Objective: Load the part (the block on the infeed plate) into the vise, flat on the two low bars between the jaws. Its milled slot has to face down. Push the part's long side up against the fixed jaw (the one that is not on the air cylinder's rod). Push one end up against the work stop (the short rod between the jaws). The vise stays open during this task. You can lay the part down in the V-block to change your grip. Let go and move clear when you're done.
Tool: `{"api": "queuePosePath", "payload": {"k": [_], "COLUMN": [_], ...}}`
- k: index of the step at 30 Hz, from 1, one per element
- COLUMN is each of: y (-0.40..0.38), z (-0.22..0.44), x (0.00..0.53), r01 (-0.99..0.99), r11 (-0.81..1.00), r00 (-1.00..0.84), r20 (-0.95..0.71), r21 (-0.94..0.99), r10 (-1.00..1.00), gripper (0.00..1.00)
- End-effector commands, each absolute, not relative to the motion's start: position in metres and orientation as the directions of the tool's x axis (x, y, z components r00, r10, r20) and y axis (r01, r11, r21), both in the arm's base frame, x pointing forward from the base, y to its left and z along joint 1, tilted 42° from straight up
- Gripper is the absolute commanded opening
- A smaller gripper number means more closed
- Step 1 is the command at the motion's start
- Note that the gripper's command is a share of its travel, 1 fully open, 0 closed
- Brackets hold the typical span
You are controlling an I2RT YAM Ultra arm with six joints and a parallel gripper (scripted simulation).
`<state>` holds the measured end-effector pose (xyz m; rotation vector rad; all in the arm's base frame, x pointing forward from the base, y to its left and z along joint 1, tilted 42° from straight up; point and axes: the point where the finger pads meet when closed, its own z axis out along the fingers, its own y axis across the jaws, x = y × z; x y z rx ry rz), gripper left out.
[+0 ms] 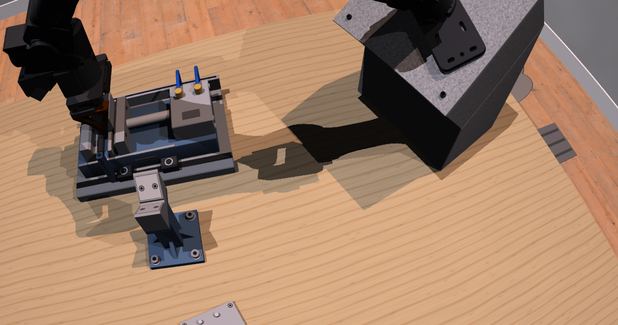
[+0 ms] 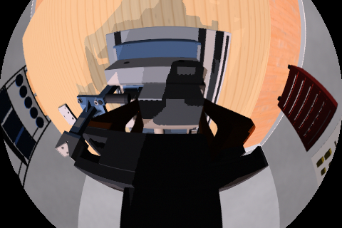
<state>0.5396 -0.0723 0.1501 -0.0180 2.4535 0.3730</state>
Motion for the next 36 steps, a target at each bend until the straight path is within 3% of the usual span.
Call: {"api": "queuePosePath", "payload": {"k": [1,36], "y": [-0.0834,-0.083], "z": [0.173,0.1706], "x": [0.5424,0.5441], "r01": [-0.094,-0.095], "r11": [0.965,0.965], "r00": [-0.757,-0.758], "r20": [-0.647,-0.647], "r21": [0.244,0.244], "r10": [0.089,0.089], "gripper": [0.0,0.0]}}
